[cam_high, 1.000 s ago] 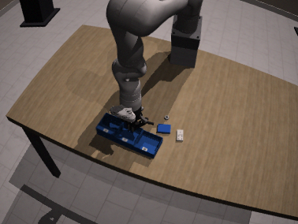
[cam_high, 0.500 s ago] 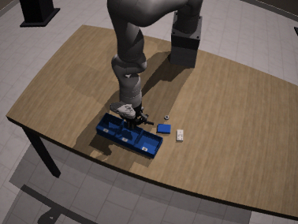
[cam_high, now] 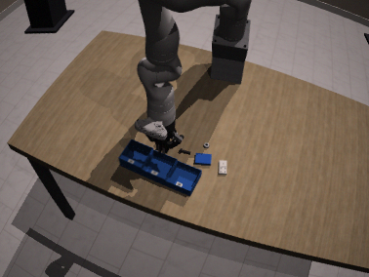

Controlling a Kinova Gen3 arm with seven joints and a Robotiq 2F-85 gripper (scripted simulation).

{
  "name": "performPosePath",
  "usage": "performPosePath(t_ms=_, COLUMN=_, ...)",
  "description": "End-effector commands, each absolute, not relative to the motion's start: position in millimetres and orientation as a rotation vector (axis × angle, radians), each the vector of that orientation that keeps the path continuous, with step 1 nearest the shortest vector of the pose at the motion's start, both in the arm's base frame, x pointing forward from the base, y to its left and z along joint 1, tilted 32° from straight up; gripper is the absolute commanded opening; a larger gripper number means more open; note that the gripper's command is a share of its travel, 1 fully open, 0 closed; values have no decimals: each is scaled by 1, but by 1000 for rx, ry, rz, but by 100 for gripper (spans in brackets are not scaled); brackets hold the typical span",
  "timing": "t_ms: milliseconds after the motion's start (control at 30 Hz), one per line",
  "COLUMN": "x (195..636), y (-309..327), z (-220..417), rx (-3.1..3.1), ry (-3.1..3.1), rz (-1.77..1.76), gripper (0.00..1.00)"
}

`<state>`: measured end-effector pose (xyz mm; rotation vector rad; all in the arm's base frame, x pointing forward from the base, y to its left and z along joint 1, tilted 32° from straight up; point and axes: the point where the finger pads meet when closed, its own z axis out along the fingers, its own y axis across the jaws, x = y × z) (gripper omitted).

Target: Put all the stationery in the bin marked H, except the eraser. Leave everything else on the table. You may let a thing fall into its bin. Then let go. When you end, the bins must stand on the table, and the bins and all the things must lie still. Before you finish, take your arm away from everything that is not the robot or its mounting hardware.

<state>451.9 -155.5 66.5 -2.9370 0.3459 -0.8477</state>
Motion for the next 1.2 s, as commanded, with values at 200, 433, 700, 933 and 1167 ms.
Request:
performPosePath(t_ms=200, x=459, y=-128, z=73, rx=-2936, ry=348, rz=-854, gripper=9)
performPosePath(t_ms=433, x=466, y=-94, z=77, rx=-2936, ry=348, rz=-854, gripper=9)
performPosePath(t_ms=700, x=470, y=-75, z=80, rx=-2936, ry=347, rz=-854, gripper=9)
performPosePath(t_ms=933, x=472, y=-75, z=77, rx=-2936, ry=347, rz=-854, gripper=9)
performPosePath(t_ms=1167, x=479, y=-75, z=66, rx=-2936, ry=347, rz=-854, gripper=9)
